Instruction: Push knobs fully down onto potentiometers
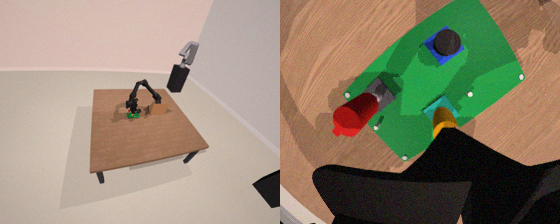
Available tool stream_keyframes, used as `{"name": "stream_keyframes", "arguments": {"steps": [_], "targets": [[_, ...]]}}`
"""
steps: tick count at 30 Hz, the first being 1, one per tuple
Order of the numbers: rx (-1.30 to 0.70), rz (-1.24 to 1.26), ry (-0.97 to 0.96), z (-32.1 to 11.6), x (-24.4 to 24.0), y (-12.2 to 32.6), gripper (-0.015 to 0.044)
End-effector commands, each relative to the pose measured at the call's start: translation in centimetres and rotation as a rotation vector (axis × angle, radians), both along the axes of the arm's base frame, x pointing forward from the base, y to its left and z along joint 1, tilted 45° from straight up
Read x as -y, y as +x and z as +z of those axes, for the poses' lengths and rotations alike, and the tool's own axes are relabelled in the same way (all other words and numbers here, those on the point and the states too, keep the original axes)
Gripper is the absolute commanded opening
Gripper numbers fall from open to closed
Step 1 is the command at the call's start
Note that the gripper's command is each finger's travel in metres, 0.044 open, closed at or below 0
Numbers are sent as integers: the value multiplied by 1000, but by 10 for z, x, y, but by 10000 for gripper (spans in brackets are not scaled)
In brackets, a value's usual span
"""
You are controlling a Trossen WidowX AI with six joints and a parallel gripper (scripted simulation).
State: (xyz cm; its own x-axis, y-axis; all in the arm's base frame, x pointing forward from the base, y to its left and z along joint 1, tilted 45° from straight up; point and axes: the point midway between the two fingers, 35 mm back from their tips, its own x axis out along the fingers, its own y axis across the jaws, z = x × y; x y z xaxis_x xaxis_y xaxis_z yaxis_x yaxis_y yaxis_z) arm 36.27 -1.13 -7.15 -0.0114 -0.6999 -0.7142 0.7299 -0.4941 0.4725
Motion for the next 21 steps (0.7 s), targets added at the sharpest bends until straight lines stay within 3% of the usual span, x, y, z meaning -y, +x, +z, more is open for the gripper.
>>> {"name": "stream_keyframes", "arguments": {"steps": [1,13,21], "targets": [[1,-2,-2,0,1,1,0],[1,-2,-2,12,-11,1,0],[-6,0,-6,8,-7,0,210]]}}
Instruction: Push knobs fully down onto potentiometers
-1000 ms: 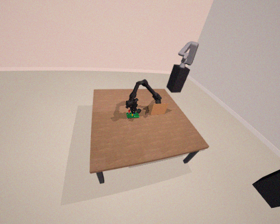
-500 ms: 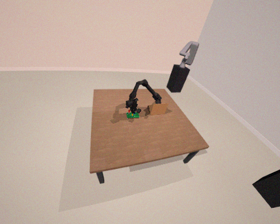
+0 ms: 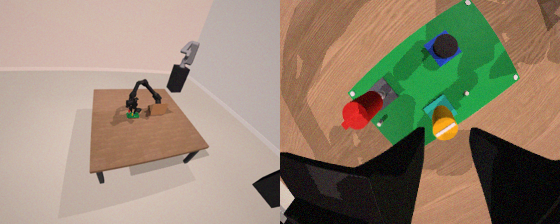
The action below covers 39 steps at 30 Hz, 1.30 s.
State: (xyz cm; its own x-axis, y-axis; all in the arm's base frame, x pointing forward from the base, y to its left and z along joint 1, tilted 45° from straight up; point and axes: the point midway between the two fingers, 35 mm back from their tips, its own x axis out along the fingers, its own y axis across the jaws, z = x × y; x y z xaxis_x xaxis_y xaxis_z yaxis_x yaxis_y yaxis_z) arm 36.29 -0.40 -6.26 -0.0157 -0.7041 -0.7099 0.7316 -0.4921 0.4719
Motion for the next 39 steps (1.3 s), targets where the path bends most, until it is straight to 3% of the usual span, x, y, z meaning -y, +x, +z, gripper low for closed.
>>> {"name": "stream_keyframes", "arguments": {"steps": [1,8,39], "targets": [[-3,6,0,0,0,0,184],[-115,167,-1,3,-9,2,0],[-879,921,2,20,-8,12,0]]}}
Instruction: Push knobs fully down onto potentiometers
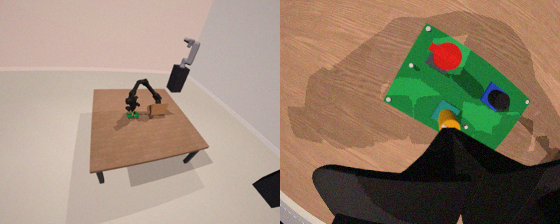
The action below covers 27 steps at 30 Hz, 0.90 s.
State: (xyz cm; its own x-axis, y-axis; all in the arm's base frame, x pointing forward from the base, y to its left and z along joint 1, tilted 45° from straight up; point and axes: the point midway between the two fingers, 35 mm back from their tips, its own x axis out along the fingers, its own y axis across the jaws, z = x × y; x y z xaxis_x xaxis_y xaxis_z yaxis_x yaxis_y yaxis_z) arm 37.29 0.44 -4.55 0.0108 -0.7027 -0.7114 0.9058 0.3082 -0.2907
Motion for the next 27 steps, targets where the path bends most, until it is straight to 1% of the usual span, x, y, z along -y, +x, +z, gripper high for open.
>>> {"name": "stream_keyframes", "arguments": {"steps": [1,27], "targets": [[-84,87,-3,3,0,2,0],[-722,724,-1,17,1,8,0]]}}
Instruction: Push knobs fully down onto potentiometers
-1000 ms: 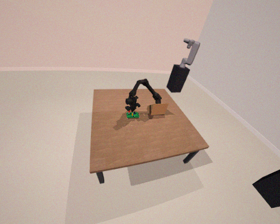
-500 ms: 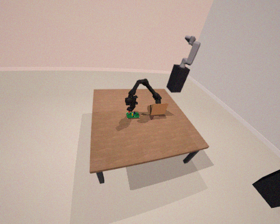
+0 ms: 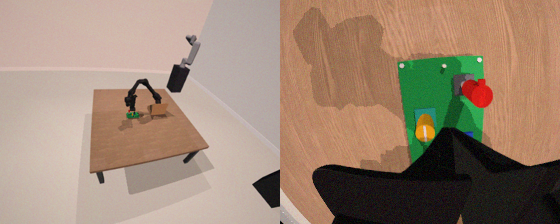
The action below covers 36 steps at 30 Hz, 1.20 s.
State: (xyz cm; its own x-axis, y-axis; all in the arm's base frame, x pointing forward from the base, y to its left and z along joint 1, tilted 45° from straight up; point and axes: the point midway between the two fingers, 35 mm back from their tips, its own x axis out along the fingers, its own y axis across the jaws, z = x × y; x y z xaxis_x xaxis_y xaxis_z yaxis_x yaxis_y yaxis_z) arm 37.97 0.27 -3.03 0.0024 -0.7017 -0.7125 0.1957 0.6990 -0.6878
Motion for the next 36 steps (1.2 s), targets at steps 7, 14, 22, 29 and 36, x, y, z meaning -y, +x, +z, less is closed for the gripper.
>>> {"name": "stream_keyframes", "arguments": {"steps": [7,14,22,29,36], "targets": [[-231,233,4,6,0,3,0],[-402,405,3,10,1,5,0],[-598,602,3,15,1,7,0],[-768,774,3,19,2,8,0],[-939,946,4,23,2,10,0]]}}
